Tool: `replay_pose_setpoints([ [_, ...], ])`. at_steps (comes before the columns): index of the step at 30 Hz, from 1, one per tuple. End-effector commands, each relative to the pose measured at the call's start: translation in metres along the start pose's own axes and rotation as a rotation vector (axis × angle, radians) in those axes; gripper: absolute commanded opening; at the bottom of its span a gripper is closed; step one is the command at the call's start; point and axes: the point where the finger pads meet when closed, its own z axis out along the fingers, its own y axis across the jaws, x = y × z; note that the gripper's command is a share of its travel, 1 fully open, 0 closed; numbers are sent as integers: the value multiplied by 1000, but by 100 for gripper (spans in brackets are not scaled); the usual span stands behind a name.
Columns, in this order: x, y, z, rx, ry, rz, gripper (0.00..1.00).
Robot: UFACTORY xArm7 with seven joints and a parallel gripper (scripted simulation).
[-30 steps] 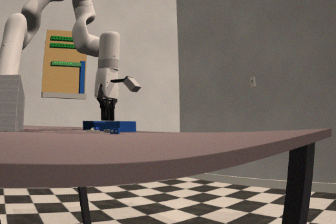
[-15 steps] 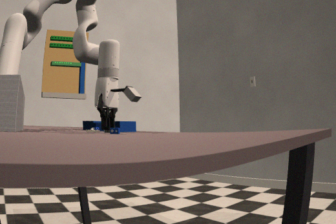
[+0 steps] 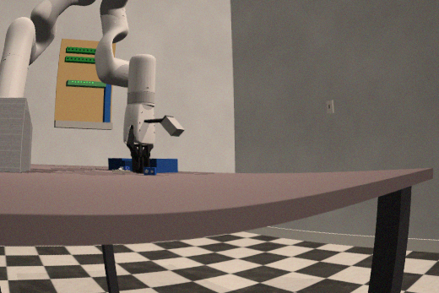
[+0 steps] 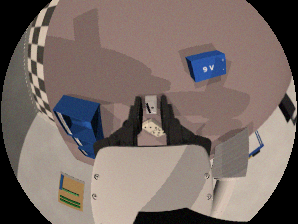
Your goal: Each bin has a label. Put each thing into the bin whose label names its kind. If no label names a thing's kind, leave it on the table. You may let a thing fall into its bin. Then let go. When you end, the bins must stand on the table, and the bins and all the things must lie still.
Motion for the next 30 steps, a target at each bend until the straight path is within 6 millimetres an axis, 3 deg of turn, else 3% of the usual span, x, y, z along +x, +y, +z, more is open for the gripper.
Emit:
replay_pose_setpoints([
  [1,1,-1,-1,2,3,0,29],
  [2,1,-1,-1,2,3,0,0],
  [30,1,-1,-1,2,3,0,0],
])
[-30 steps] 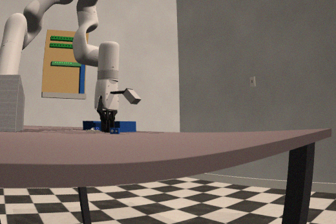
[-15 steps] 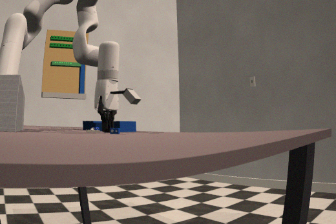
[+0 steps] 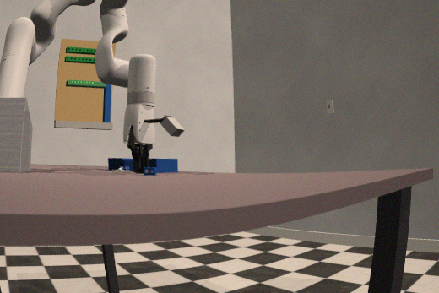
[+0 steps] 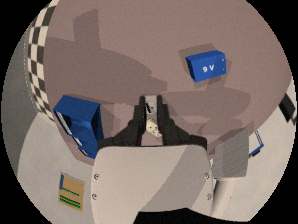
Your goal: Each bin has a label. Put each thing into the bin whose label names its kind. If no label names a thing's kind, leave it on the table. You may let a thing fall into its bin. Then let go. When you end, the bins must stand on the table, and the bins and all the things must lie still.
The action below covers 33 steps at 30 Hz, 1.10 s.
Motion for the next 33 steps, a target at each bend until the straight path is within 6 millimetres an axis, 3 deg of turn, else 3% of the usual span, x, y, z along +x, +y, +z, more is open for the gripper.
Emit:
replay_pose_setpoints([
  [1,1,-1,-1,2,3,0,0],
  [23,1,-1,-61,2,3,0,0],
  [33,1,-1,-61,2,3,0,0],
])
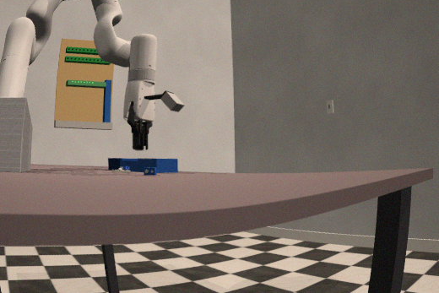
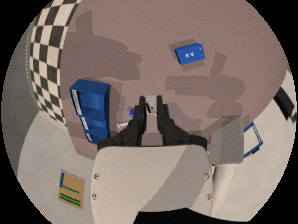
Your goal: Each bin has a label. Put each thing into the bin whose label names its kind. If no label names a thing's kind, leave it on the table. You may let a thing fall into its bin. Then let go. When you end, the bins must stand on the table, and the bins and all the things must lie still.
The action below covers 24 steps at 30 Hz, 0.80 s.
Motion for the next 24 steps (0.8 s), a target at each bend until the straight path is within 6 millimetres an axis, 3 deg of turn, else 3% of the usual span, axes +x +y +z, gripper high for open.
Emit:
replay_pose_setpoints([
  [1,2,-1,-2,2,4,0,0],
  [5,1,-1,-1,2,4,0,0],
  [14,-7,-52,-1,3,4,0,0],
  [24,-15,-99,-1,8,3,341,0],
])
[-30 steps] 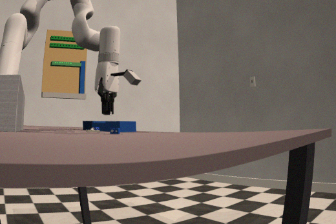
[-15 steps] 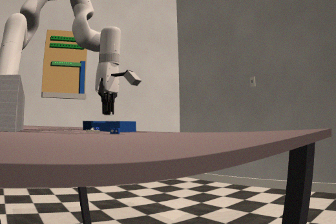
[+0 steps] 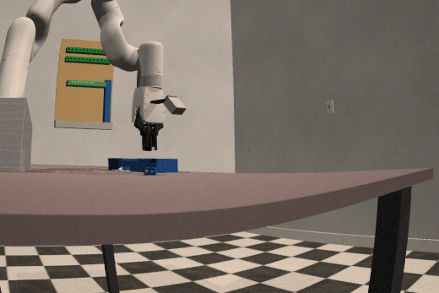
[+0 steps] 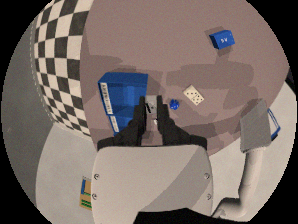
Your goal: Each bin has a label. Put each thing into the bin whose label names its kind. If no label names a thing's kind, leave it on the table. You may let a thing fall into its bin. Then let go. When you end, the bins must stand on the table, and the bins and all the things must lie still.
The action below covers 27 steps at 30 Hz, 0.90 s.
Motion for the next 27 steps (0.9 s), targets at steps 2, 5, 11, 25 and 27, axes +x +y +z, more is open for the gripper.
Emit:
replay_pose_setpoints([
  [2,-8,-29,0,-24,10,162,0],
  [5,-15,-46,0,-24,10,162,0],
  [11,-17,-52,0,-24,10,162,0],
  [25,-16,-49,0,-24,10,162,0],
  [27,-16,-49,0,-24,10,162,0],
])
